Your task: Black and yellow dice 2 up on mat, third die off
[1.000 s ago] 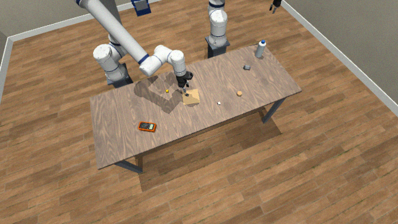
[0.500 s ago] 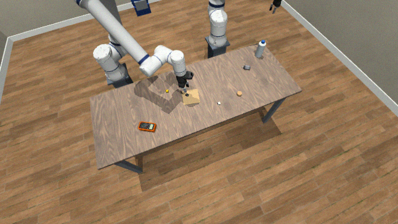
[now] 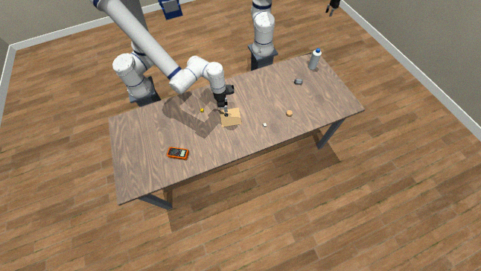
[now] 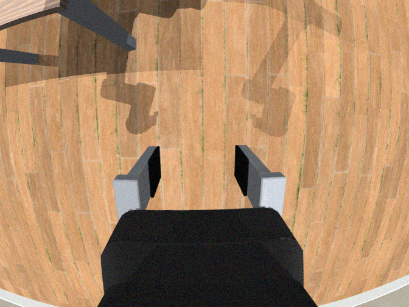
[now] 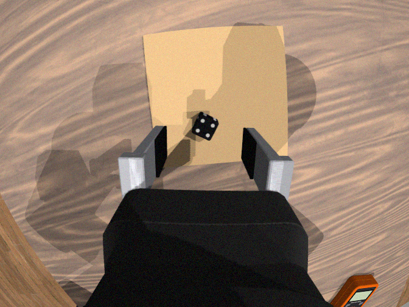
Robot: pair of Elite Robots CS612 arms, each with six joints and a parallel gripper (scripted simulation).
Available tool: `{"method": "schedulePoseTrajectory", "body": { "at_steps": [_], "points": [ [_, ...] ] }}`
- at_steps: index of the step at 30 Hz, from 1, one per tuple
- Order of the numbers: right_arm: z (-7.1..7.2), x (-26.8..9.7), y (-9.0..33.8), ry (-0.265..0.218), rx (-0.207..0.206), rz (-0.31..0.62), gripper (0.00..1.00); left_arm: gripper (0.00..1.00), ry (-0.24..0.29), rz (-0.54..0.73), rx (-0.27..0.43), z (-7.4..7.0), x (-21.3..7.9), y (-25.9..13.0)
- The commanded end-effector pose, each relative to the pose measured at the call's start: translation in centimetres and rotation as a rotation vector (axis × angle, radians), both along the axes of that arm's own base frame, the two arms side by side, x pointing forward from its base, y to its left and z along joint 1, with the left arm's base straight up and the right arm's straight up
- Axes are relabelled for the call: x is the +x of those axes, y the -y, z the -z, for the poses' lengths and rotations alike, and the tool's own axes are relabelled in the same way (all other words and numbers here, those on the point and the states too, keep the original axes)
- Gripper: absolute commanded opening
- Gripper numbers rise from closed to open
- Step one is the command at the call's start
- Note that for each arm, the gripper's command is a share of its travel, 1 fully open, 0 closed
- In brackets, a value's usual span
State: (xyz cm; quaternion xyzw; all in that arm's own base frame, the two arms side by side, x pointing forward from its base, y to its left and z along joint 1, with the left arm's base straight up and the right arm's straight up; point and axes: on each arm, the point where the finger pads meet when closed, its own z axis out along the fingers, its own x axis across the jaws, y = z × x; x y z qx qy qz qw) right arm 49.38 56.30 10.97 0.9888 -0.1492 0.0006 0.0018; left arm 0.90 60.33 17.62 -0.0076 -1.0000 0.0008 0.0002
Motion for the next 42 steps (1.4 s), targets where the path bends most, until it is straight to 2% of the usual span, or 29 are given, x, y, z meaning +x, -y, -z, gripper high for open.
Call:
{"method": "schedulePoseTrajectory", "body": {
  "at_steps": [1, 2, 3, 6, 9, 13, 14, 17, 18, 21, 22, 24, 26, 31, 35, 42],
  "points": [
    [0.02, 0.03, -0.16, -0.001, 0.004, -0.161, 1.00, 1.00, 0.000, 0.000, 0.002, -0.08, 0.02, -0.06],
    [0.06, 0.02, -0.18, -0.001, 0.004, -0.202, 1.00, 1.00, 0.000, 0.000, 0.002, -0.08, 0.02, -0.06],
    [0.06, 0.02, -0.18, -0.001, 0.004, -0.203, 1.00, 1.00, 0.000, 0.000, 0.002, -0.08, 0.02, -0.06],
    [0.15, -0.02, -0.20, -0.001, 0.003, -0.321, 1.00, 1.00, 0.000, 0.000, 0.002, -0.08, 0.02, -0.06],
    [0.16, -0.02, -0.20, -0.001, 0.003, -0.333, 1.00, 1.00, 0.000, 0.000, 0.002, -0.08, 0.02, -0.06],
    [0.30, -0.07, -0.17, -0.002, 0.003, -0.503, 1.00, 1.00, 0.000, 0.000, 0.002, -0.08, 0.02, -0.06],
    [0.30, -0.07, -0.17, -0.002, 0.003, -0.507, 1.00, 1.00, 0.000, 0.000, 0.002, -0.08, 0.02, -0.06],
    [0.40, -0.10, -0.10, -0.002, 0.003, -0.624, 1.00, 1.00, 0.000, 0.000, 0.002, -0.08, 0.02, -0.06],
    [0.40, -0.10, -0.10, -0.002, 0.003, -0.633, 1.00, 1.00, 0.000, 0.000, 0.002, -0.08, 0.02, -0.06],
    [0.50, -0.12, 0.00, -0.002, 0.003, -0.746, 1.00, 1.00, 0.000, 0.000, 0.002, -0.08, 0.02, -0.06],
    [0.50, -0.12, 0.00, -0.002, 0.003, -0.749, 1.00, 1.00, 0.000, 0.000, 0.002, -0.08, 0.02, -0.06],
    [0.56, -0.12, 0.08, -0.002, 0.003, -0.820, 1.00, 1.00, 0.000, 0.000, 0.002, -0.08, 0.02, -0.06],
    [0.56, -0.12, 0.08, -0.002, 0.003, -0.820, 1.00, 1.00, 0.000, 0.000, 0.002, -0.08, 0.02, -0.06],
    [0.68, -0.10, 0.28, -0.002, 0.003, -0.969, 1.00, 1.00, 0.000, 0.000, 0.002, -0.08, 0.02, -0.06],
    [0.75, -0.07, 0.41, -0.003, 0.003, -1.053, 1.00, 1.00, 0.000, 0.000, 0.002, -0.08, 0.02, -0.06],
    [0.81, -0.04, 0.53, -0.003, 0.003, -1.122, 1.00, 1.00, 0.000, 0.000, 0.002, -0.08, 0.02, -0.06]
  ]
}}
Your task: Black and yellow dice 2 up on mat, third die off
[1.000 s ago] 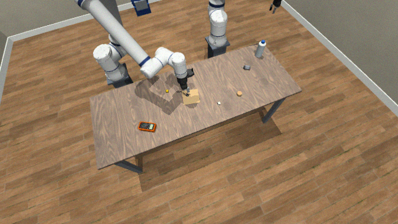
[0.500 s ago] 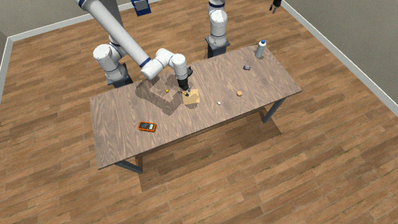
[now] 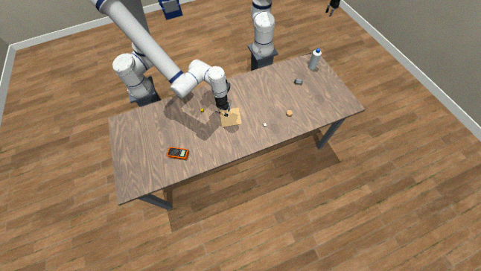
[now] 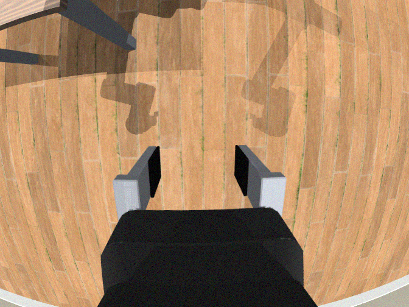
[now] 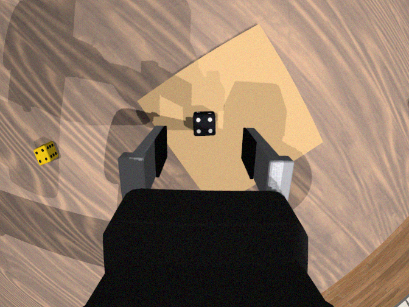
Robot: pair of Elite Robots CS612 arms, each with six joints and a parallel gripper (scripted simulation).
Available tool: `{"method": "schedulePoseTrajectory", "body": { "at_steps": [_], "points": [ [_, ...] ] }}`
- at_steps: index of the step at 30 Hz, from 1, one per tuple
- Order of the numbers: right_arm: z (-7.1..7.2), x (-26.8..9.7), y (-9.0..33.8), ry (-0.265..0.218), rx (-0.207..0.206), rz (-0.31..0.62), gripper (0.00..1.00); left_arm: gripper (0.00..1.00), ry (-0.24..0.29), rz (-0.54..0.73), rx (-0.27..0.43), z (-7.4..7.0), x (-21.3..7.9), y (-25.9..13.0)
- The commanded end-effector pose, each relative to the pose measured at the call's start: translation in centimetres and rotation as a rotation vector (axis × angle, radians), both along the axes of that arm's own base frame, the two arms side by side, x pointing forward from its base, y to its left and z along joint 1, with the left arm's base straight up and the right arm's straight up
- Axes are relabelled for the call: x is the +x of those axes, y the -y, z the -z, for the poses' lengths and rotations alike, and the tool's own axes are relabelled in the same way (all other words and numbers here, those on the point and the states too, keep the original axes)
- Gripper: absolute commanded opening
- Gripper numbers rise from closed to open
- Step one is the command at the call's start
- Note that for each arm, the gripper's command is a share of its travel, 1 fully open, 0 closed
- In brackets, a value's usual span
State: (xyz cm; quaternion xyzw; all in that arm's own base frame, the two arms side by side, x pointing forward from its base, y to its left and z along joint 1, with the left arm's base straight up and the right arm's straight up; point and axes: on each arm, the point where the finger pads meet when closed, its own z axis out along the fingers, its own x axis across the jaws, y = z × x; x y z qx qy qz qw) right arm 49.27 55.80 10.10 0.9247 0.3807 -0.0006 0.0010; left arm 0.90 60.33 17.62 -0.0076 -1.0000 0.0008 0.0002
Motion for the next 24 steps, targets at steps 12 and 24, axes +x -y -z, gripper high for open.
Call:
{"method": "schedulePoseTrajectory", "body": {
  "at_steps": [12, 24],
  "points": [
    [-0.05, 0.07, 0.05, 0.000, 0.002, -0.056, 0.70, 1.00, 0.000, 0.000, 0.002, -0.08, 0.02, -0.06],
    [-0.05, 0.07, 0.05, 0.000, 0.002, -0.056, 0.70, 1.00, 0.000, 0.000, 0.002, -0.08, 0.02, -0.06]
  ]
}}
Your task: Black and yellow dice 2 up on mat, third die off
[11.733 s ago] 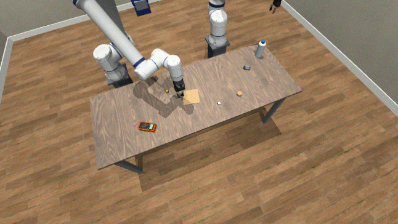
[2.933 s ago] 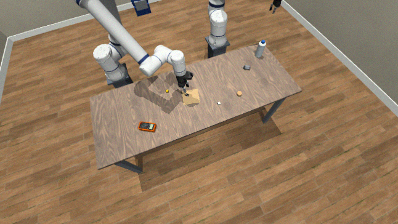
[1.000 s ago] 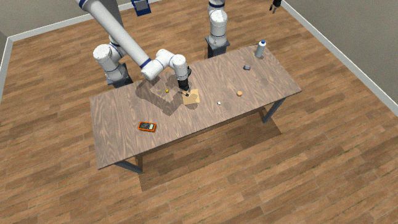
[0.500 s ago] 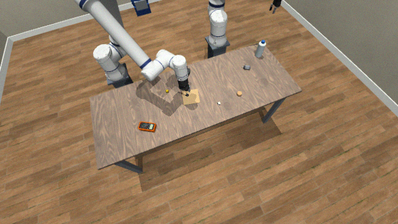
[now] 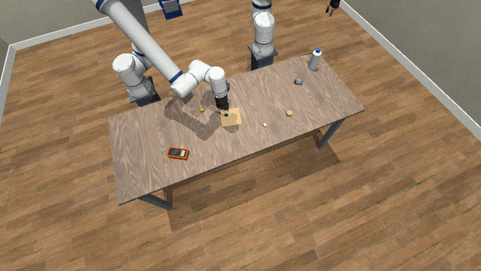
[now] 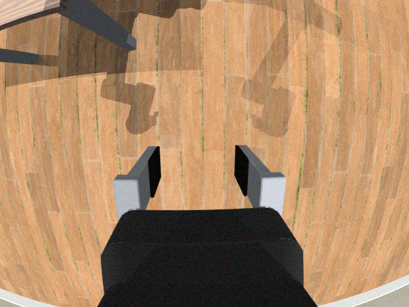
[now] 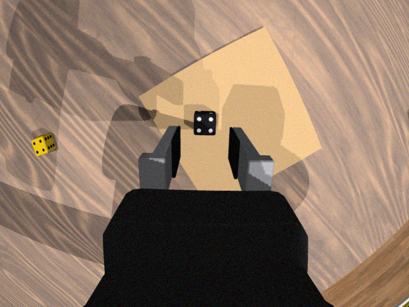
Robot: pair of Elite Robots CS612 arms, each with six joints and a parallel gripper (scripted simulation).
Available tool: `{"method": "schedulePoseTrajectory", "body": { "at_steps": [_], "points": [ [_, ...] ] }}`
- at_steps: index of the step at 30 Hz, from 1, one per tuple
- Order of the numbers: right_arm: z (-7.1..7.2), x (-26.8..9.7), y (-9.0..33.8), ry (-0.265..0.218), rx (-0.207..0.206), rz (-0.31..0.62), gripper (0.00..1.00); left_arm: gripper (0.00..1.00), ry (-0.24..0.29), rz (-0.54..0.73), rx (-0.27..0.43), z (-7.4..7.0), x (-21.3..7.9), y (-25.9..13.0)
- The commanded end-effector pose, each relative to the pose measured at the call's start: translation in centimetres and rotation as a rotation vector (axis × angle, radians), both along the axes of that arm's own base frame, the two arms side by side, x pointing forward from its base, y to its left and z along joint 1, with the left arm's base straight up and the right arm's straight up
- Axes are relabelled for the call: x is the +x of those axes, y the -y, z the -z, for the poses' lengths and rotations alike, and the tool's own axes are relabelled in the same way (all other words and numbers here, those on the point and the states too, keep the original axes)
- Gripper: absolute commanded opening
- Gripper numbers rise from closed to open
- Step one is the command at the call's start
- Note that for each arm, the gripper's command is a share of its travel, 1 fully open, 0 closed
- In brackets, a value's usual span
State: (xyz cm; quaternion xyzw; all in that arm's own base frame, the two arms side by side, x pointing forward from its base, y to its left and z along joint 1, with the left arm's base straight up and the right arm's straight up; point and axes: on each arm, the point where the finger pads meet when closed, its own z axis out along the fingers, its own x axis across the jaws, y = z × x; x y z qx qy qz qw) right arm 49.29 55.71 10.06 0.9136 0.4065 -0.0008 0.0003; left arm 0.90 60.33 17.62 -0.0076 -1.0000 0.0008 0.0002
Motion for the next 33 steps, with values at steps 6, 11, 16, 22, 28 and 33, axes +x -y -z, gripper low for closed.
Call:
{"method": "schedulePoseTrajectory", "body": {
  "at_steps": [6, 11, 16, 22, 28, 33],
  "points": [
    [-0.1, 0.1, 0.0, 0.001, 0.001, 0.000, 0.70, 1.00, 0.000, 0.000, 0.002, -0.1, 0.0, -0.1],
    [-0.1, 0.1, 0.0, 0.001, 0.001, 0.000, 0.70, 1.00, 0.000, 0.000, 0.002, -0.1, 0.0, -0.1],
    [0.1, 0.1, 0.0, 0.001, 0.001, 0.000, 0.70, 1.00, 0.000, 0.000, 0.002, -0.1, 0.0, -0.1],
    [0.6, 0.1, 0.0, 0.001, 0.001, -0.001, 0.70, 1.00, 0.000, 0.000, 0.002, -0.1, 0.0, -0.1],
    [1.0, 0.1, 0.0, 0.001, 0.001, -0.001, 0.70, 1.00, 0.000, 0.000, 0.002, -0.1, 0.0, -0.1],
    [1.8, 0.1, 0.0, 0.001, 0.001, -0.001, 0.70, 1.00, 0.000, 0.000, 0.002, -0.1, 0.0, -0.1]
  ]
}}
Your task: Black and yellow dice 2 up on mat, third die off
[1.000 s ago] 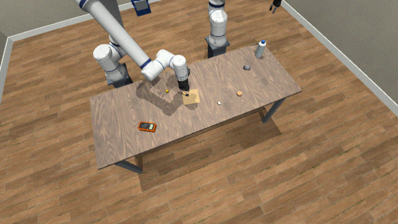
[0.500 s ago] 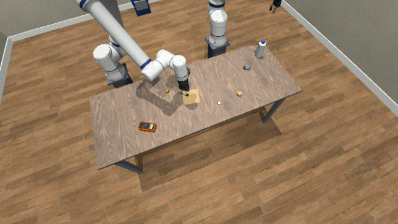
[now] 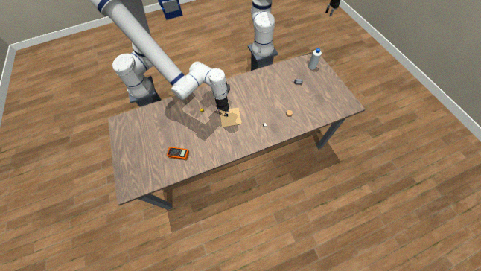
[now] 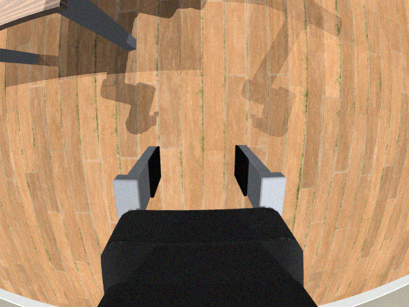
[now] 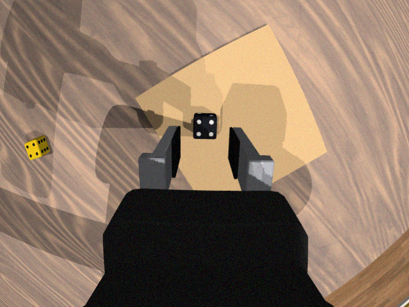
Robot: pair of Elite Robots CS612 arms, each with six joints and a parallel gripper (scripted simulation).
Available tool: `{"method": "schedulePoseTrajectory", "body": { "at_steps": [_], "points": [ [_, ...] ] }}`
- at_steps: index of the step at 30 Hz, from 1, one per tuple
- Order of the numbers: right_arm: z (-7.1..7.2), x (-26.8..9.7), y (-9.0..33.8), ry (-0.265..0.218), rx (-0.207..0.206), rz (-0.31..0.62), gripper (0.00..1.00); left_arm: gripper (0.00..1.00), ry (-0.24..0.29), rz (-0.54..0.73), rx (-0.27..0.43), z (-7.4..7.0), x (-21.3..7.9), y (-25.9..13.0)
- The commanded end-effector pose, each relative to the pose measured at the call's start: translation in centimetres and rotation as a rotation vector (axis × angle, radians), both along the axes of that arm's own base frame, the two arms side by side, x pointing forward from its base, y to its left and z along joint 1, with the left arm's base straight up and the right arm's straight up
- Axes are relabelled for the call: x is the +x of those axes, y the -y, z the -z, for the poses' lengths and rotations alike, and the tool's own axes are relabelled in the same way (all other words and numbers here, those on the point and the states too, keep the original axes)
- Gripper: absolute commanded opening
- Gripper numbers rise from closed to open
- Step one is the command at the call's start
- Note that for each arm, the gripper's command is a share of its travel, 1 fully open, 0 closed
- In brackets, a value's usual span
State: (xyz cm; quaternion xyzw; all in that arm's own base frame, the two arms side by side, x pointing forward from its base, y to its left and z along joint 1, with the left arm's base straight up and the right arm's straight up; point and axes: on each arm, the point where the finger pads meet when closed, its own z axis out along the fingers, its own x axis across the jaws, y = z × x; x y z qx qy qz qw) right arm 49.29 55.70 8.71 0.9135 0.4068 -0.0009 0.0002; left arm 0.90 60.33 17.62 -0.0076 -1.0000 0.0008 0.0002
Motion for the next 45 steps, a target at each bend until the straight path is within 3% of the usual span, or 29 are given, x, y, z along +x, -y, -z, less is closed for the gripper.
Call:
{"method": "schedulePoseTrajectory", "body": {
  "at_steps": [1, 24, 45],
  "points": [
    [0.6, 0.1, 0.0, 0.001, 0.001, 0.000, 0.70, 1.00, 0.000, 0.000, 0.002, -0.1, 0.0, -0.1],
    [3.4, 0.1, 0.0, 0.001, 0.001, 0.000, 0.70, 1.00, 0.000, 0.000, 0.002, -0.1, 0.0, -0.1],
    [3.8, 0.1, 0.0, 0.001, 0.001, 0.000, 0.70, 1.00, 0.000, 0.000, 0.002, -0.1, 0.0, -0.1]
  ]
}}
